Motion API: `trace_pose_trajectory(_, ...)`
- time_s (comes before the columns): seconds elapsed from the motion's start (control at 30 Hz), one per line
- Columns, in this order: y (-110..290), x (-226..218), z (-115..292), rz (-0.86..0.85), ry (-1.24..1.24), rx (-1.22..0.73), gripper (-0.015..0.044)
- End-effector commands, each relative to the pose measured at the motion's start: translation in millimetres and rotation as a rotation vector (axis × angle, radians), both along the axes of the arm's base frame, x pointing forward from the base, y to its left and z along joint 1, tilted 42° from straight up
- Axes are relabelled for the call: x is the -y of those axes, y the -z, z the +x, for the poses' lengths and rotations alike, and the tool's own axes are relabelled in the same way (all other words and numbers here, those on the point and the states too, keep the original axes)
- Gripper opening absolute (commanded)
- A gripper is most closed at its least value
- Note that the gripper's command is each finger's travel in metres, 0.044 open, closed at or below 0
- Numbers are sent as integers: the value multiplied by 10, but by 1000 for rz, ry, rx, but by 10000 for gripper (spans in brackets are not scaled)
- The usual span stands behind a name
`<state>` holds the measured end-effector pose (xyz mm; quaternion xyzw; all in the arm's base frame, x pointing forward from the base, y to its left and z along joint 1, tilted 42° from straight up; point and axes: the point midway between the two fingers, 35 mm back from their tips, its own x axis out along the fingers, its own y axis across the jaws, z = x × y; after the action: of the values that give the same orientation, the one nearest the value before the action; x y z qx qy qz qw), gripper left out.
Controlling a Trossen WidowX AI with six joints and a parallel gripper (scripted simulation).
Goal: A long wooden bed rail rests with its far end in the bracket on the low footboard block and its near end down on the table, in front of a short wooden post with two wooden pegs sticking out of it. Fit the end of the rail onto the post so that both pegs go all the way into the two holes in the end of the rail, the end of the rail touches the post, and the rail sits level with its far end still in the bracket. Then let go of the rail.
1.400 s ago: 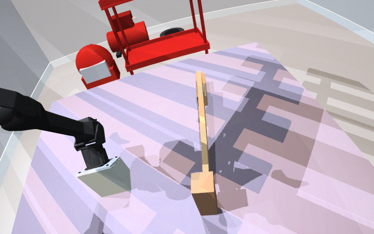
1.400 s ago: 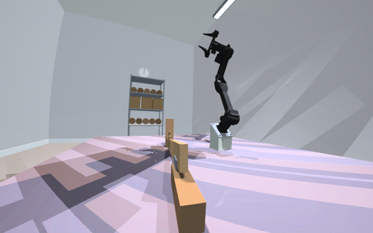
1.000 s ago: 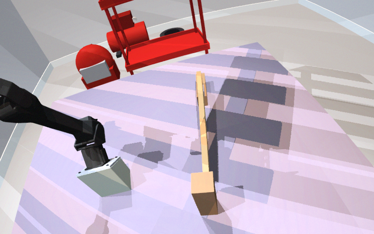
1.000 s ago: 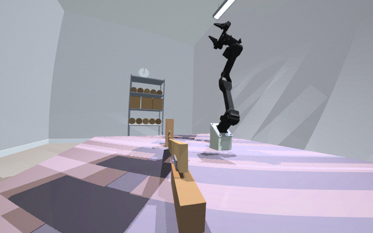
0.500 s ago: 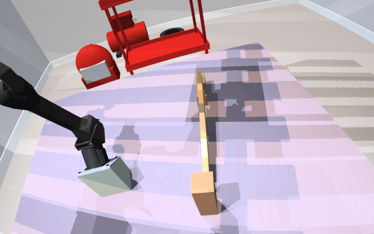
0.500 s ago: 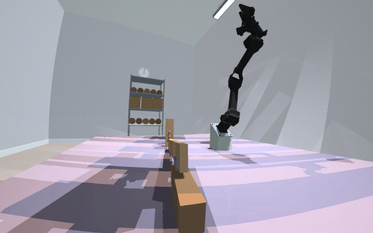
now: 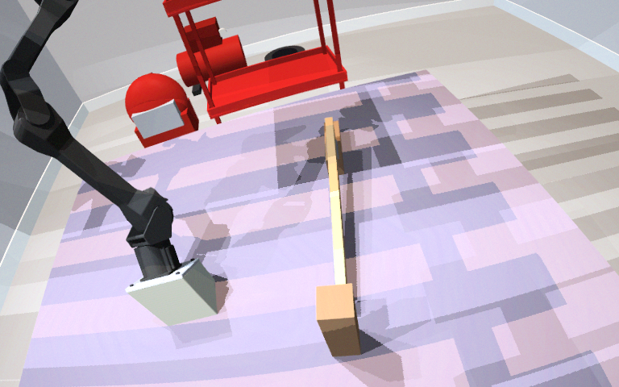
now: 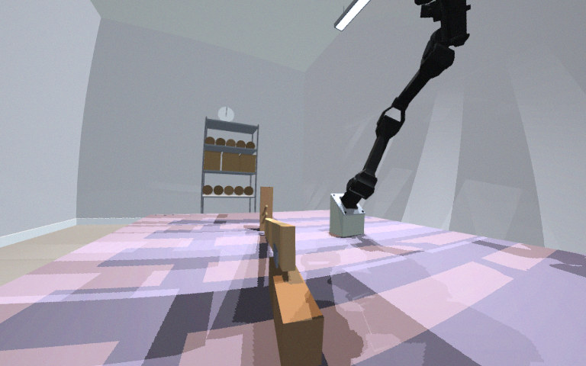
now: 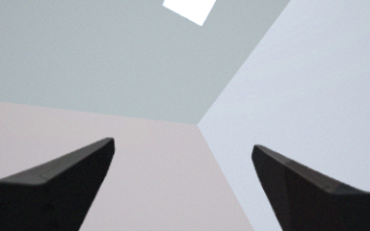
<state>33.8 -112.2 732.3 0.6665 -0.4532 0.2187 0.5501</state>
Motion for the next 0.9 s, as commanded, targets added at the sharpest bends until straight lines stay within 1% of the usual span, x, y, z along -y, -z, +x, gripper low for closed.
trace_pose_trajectory(0.0, -33, -366, 173, -119, 62, -36, 440)
trace_pose_trajectory(0.23, -20, -969, 576, -375, 213, -133, 440)
trace_pose_trajectory(0.57, 313, -1757, 1455, -782, 436, -318, 440)
trace_pose_trajectory(0.7, 536, -1926, 1834, -919, 502, -404, 440)
trace_pose_trajectory(0.87, 699, -2027, 2082, -1017, 541, -457, 440)
